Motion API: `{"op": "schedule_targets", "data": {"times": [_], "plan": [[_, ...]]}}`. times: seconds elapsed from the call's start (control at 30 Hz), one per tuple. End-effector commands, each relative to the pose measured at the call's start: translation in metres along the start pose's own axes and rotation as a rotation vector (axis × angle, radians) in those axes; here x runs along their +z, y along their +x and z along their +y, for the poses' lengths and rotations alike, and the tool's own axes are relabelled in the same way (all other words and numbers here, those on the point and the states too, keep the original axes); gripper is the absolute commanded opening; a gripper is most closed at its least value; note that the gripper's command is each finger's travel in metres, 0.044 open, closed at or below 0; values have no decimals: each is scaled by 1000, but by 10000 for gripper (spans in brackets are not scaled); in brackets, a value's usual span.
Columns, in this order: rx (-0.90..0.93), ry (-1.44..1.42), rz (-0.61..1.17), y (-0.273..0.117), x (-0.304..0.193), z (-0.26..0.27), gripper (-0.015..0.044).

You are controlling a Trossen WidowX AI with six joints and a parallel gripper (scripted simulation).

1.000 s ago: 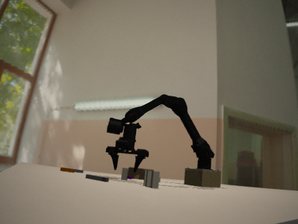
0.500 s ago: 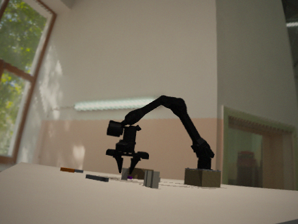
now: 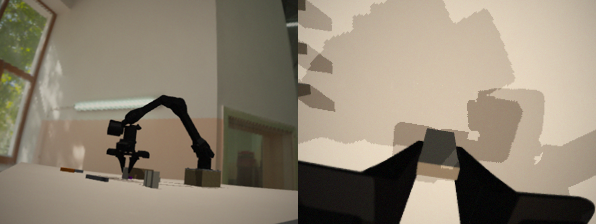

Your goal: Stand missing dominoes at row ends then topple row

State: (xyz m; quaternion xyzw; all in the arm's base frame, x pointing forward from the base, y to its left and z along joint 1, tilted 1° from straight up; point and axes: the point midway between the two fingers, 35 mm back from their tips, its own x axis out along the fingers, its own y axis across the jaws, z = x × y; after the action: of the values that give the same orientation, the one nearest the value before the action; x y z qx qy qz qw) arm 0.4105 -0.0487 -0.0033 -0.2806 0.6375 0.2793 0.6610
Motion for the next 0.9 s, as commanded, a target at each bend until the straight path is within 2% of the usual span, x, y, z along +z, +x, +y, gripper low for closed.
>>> {"op": "schedule_targets", "data": {"times": [0.0, 0.27, 0.47, 0.87], "plan": [[-33, 19, -18, -39, 3, -8, 107], [-5, -5, -4, -125, 2, -1, 107], [-4, -7, -3, -129, 3, 7, 107], [3, -13, 3, -127, -12, 135, 107]]}}
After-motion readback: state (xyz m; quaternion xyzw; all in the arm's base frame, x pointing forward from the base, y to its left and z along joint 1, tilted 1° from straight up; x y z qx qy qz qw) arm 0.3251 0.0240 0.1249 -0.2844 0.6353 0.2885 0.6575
